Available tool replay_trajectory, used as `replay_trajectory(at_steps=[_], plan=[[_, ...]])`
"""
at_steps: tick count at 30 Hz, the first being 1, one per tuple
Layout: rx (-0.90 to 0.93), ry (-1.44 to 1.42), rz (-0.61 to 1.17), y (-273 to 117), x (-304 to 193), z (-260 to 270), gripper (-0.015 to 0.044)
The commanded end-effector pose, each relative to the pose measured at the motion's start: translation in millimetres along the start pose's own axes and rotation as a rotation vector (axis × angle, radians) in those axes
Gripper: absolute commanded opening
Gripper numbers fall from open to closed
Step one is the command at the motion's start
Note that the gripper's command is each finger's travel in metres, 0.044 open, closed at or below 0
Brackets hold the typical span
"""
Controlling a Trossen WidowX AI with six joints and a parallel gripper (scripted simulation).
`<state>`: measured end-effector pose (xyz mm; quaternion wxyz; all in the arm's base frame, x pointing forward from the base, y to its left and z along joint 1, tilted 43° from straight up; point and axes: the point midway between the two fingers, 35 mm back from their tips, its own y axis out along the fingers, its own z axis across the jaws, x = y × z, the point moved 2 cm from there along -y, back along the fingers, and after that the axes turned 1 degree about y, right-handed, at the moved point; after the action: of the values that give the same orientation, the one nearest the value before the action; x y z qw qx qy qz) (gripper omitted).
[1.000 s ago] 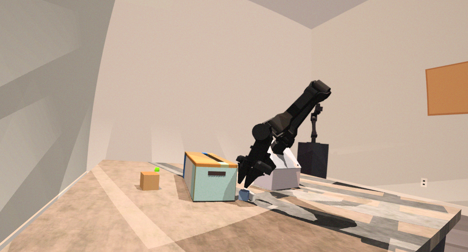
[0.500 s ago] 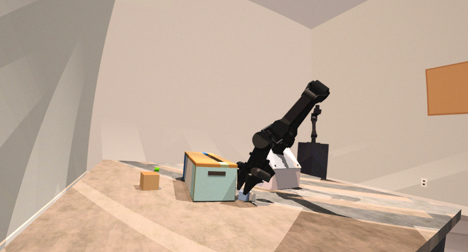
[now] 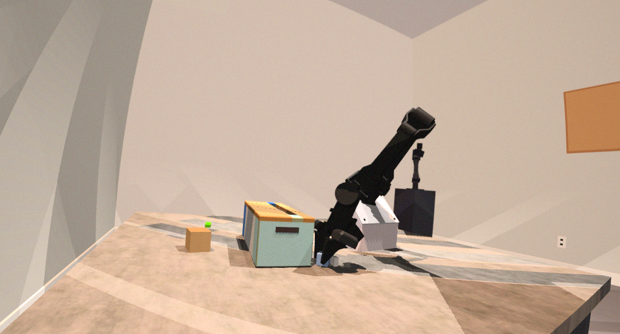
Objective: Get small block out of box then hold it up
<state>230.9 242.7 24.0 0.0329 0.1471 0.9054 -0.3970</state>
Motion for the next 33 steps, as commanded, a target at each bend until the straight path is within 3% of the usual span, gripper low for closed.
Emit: replay_trajectory(at_steps=[1, 3, 8, 22, 33], plan=[[0.001, 0.004, 0.002, 1, 0, 0, 0.0147], [0.001, 0.004, 0.002, 1, 0, 0, 0.0134], [0.002, 0.003, 0.002, -13, -8, 0, 0.0003], [0.001, 0.005, 0.002, -56, -26, -1, 0.0], [-0.005, 0.402, -0.013, -64, -28, 5, 0.0]])
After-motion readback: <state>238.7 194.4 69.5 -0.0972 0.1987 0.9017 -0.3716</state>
